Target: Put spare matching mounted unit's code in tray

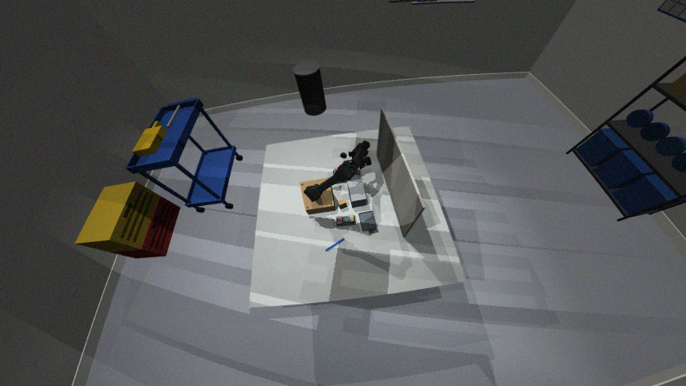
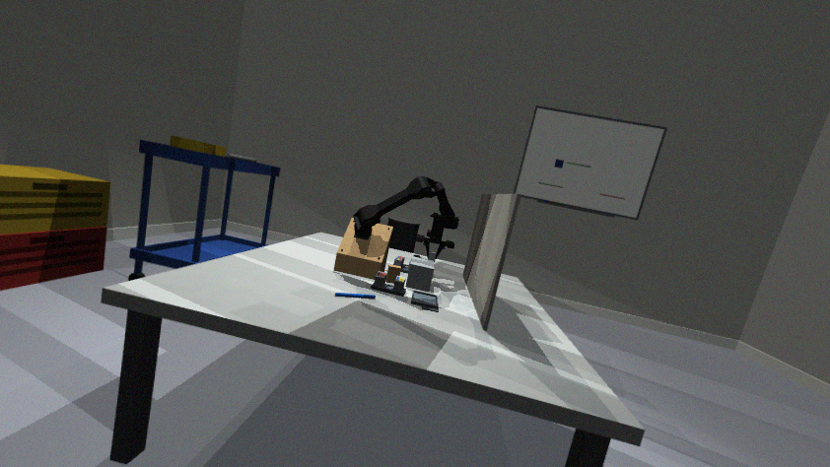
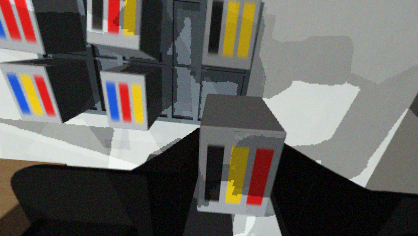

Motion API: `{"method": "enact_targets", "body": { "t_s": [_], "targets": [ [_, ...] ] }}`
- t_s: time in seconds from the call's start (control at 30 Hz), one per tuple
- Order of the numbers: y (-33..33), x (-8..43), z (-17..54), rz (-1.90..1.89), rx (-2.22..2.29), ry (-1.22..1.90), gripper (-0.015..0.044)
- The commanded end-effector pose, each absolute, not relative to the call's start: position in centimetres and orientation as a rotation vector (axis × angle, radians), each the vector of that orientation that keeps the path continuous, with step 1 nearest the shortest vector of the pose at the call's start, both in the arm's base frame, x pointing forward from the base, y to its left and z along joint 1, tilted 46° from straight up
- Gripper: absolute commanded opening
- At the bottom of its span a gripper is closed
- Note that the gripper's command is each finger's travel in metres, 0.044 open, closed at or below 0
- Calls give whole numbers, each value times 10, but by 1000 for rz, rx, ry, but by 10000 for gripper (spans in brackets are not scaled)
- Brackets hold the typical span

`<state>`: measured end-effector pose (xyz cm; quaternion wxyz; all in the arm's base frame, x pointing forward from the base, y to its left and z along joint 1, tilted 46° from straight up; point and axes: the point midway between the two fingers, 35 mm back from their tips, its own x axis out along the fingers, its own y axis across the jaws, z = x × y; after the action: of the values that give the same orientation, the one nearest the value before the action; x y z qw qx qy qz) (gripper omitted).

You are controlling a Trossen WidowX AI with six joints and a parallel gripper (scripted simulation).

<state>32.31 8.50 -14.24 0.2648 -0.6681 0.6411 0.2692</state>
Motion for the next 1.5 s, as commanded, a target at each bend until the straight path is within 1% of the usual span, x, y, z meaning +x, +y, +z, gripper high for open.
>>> {"method": "enact_targets", "body": {
  "t_s": [0.0, 0.13, 0.47, 0.63, 1.1, 1.47],
  "targets": [
    [89, 321, -136, 725, -1794, 1746, 0],
    [92, 323, -135, 726, -1804, 1732, 0],
    [136, 324, -85, 728, -1792, 1744, 0],
    [139, 324, -81, 729, -1792, 1745, 0],
    [79, 360, -6, 766, -1776, 1716, 0],
    [20, 370, 54, 768, -1777, 1706, 0]
  ]
}}
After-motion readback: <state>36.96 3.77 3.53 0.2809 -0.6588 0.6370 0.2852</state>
